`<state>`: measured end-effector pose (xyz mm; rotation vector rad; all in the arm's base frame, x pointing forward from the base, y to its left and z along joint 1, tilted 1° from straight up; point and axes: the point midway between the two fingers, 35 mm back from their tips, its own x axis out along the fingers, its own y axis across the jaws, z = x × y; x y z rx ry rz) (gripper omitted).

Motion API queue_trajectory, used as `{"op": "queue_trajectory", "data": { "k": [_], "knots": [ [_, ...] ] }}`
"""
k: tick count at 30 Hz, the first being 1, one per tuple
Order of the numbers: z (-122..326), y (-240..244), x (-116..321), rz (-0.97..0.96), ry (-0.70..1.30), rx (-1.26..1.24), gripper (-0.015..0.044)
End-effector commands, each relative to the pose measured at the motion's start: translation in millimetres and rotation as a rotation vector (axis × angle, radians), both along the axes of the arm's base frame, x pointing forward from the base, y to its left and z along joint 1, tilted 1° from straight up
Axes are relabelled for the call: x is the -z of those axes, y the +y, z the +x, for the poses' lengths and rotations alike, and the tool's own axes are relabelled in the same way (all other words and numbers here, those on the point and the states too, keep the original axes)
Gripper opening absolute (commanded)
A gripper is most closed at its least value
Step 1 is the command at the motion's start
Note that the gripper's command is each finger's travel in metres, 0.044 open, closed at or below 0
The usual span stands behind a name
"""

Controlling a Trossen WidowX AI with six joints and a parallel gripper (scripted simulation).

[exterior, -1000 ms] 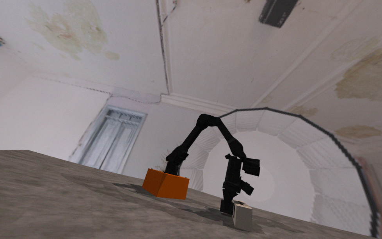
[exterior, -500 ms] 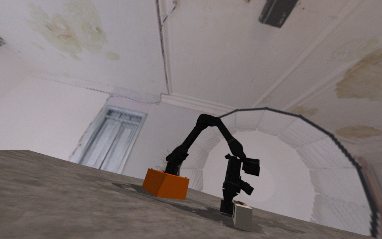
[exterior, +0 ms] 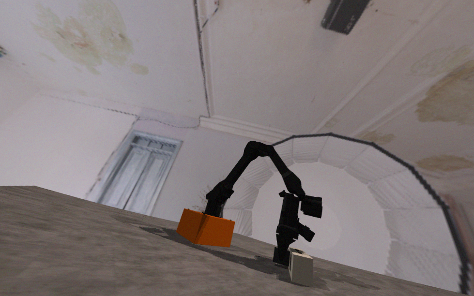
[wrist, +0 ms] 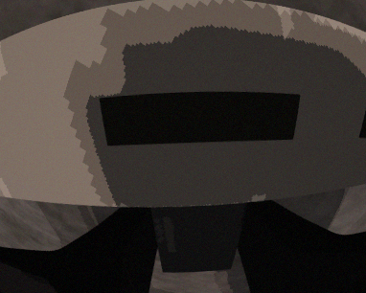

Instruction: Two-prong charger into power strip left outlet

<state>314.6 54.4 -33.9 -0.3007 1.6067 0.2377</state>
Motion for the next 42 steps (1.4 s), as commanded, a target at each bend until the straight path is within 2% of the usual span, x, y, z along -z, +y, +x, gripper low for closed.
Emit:
{"op": "queue_trajectory", "data": {
  "k": [1, 42],
  "knots": [
    [6.0, 3.1, -1.5, 0.012, -0.027, -0.002, 0.0],
    [7.3, 3.5, 1.1, 0.012, -0.027, -0.002, 0.0]
  ]
}}
